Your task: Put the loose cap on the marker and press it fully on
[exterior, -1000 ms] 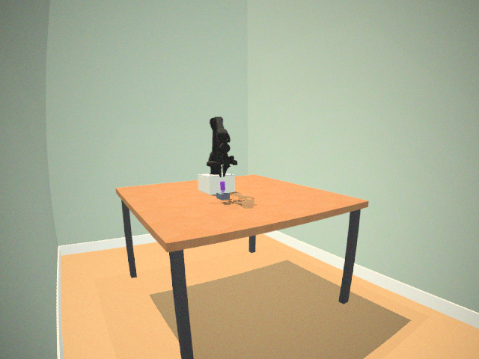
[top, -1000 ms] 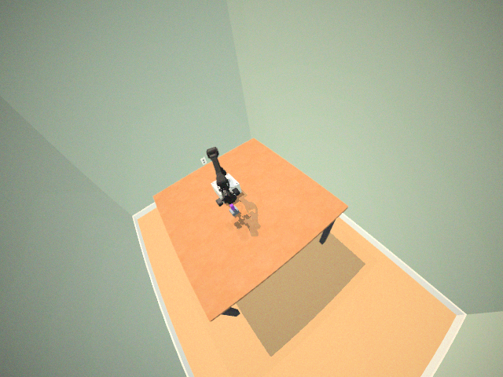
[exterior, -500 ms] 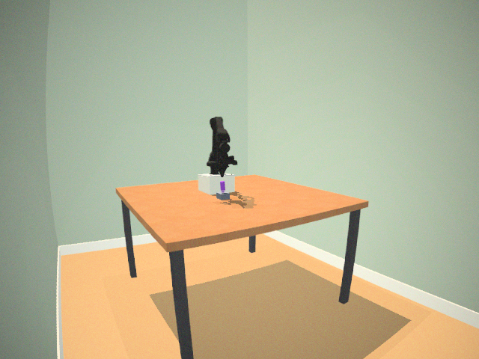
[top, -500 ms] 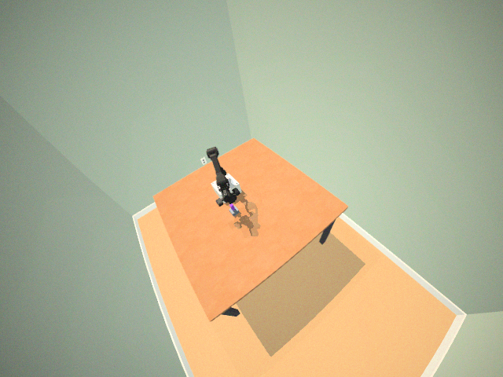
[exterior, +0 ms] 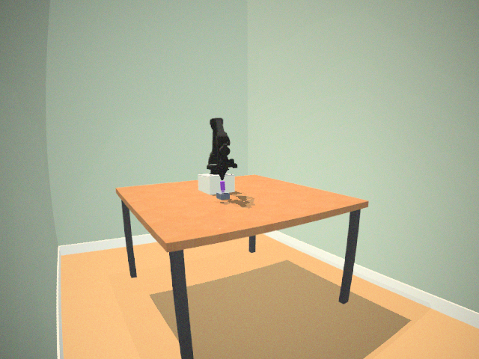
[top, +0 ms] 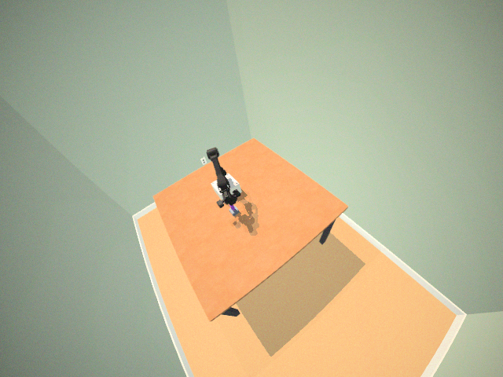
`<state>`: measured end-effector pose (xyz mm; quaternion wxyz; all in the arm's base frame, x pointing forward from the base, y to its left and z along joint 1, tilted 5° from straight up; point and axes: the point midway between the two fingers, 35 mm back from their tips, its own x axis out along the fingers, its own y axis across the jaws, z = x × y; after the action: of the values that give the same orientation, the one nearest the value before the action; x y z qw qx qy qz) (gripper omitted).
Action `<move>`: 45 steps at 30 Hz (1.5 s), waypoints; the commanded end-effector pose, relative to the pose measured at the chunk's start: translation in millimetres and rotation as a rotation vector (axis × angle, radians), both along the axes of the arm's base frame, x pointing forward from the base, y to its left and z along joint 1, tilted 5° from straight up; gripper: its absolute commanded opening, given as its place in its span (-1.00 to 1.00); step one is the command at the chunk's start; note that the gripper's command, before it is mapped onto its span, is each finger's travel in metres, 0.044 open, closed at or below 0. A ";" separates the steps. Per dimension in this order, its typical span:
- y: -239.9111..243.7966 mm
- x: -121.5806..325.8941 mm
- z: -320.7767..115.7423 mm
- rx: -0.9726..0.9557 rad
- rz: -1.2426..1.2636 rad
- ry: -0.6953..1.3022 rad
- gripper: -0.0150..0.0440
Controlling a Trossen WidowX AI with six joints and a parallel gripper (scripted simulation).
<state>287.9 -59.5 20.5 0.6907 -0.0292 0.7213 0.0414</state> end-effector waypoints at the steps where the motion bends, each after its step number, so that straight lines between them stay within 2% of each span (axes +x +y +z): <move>1: 0.9 -1.9 -8.5 0.005 0.004 0.010 -0.49; 11: 1.4 -2.1 -20.4 0.005 0.004 0.010 -0.49; 18: 0.1 0.8 -10.9 0.000 0.000 -0.005 -0.49; 24: -1.6 5.3 72.2 0.000 0.001 -0.003 -0.49; 28: -1.5 5.0 75.2 0.000 0.001 -0.003 -0.49; 45: -1.5 5.0 75.2 0.000 0.001 -0.003 1.00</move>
<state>293.2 -60.8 95.9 0.6926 -0.0287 0.7196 0.0409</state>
